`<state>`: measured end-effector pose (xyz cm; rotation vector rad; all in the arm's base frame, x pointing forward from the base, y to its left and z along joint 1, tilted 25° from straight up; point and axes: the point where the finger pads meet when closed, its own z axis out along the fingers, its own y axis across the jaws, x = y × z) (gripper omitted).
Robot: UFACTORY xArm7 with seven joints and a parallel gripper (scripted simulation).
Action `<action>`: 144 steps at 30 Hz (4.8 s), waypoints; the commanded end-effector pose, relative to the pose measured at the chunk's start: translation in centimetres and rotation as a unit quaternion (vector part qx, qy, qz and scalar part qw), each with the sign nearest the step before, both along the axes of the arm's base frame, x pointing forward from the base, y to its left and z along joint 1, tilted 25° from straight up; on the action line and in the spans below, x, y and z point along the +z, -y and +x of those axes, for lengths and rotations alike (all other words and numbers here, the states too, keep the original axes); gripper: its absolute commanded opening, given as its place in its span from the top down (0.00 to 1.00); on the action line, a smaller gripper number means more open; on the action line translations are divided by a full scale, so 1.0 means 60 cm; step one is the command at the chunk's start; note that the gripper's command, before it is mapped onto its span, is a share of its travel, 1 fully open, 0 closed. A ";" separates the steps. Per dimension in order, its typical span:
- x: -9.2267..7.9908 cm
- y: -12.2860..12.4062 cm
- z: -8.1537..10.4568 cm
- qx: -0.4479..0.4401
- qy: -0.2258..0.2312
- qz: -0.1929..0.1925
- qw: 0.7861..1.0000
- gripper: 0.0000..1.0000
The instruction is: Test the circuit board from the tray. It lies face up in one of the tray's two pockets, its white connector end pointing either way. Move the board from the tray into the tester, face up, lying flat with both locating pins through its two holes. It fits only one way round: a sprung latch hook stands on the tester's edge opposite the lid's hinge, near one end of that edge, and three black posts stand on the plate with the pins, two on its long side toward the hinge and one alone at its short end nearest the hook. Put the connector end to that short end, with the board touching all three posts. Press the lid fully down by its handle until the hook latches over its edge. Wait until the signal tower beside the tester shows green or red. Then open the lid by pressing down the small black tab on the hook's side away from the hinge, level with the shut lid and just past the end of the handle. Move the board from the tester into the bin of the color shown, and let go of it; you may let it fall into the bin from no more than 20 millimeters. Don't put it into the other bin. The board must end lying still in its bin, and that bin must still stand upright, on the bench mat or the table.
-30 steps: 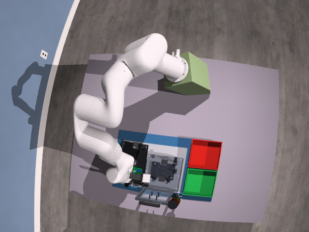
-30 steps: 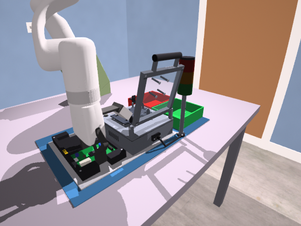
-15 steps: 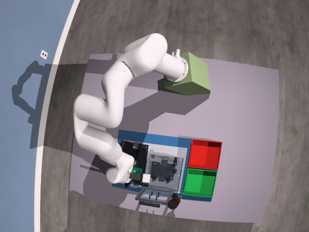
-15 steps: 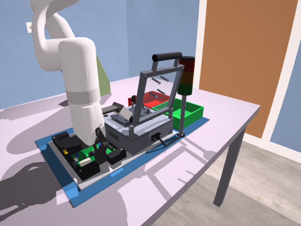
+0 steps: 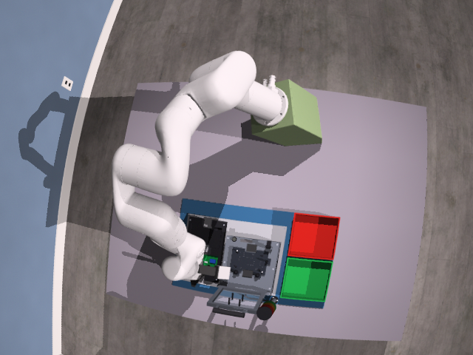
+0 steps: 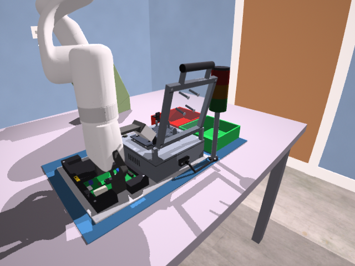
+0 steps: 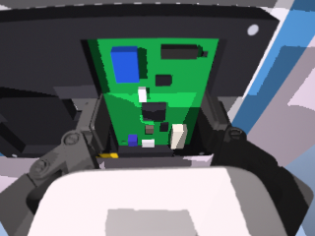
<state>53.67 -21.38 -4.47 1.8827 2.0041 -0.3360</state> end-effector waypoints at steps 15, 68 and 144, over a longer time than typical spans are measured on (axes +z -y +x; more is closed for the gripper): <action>0.002 -0.001 0.003 0.001 0.002 0.000 1.000 0.21; 0.075 -0.035 -0.006 0.001 0.002 0.000 1.000 0.21; 0.153 -0.070 -0.015 0.266 -0.121 -0.031 0.956 0.21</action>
